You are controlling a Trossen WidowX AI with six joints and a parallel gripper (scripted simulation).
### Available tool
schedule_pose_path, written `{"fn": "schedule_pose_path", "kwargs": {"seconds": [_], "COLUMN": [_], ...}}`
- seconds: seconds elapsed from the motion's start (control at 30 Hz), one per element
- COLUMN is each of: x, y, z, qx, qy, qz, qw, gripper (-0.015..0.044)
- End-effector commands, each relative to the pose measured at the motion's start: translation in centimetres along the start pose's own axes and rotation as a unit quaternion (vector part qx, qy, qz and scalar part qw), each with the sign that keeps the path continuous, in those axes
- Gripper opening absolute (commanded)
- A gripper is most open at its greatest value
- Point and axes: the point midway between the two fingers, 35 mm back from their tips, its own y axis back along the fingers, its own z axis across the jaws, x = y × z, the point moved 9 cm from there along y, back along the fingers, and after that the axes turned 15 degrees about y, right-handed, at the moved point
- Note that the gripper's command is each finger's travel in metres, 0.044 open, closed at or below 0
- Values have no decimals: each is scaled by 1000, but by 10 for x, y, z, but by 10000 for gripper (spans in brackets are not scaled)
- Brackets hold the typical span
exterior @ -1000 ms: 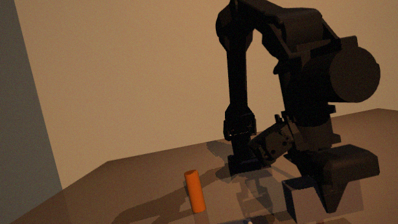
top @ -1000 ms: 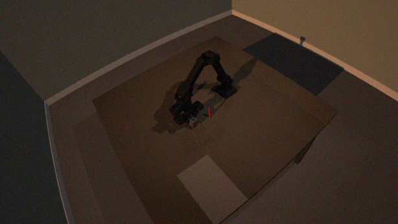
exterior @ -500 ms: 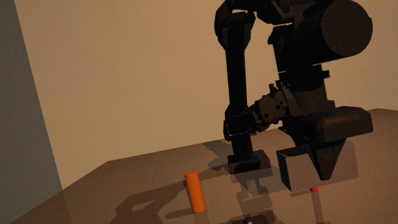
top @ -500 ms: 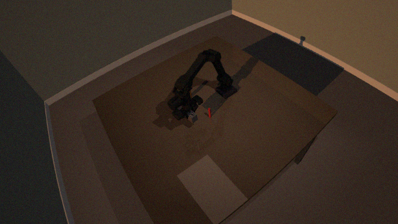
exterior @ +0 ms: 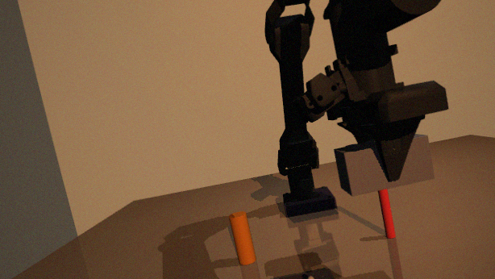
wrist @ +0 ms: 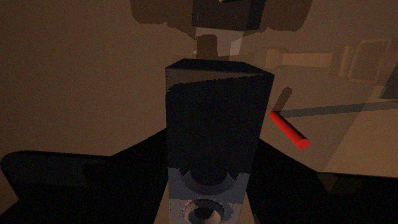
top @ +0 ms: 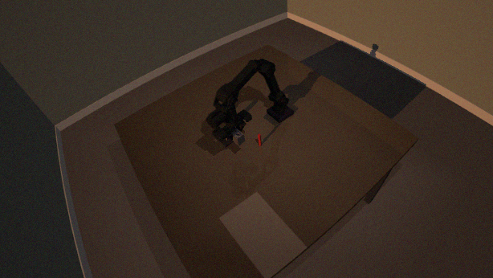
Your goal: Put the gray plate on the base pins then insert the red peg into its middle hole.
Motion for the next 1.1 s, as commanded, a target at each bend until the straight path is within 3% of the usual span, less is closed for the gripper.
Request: {"fn": "schedule_pose_path", "kwargs": {"seconds": [0.0,1.07], "x": [0,-81], "y": [12,-35], "z": [-3,-21], "qx": [-3,-3], "qy": [-3,-11], "qz": [-2,-6], "qw": [1000,1000], "gripper": [0,0]}}
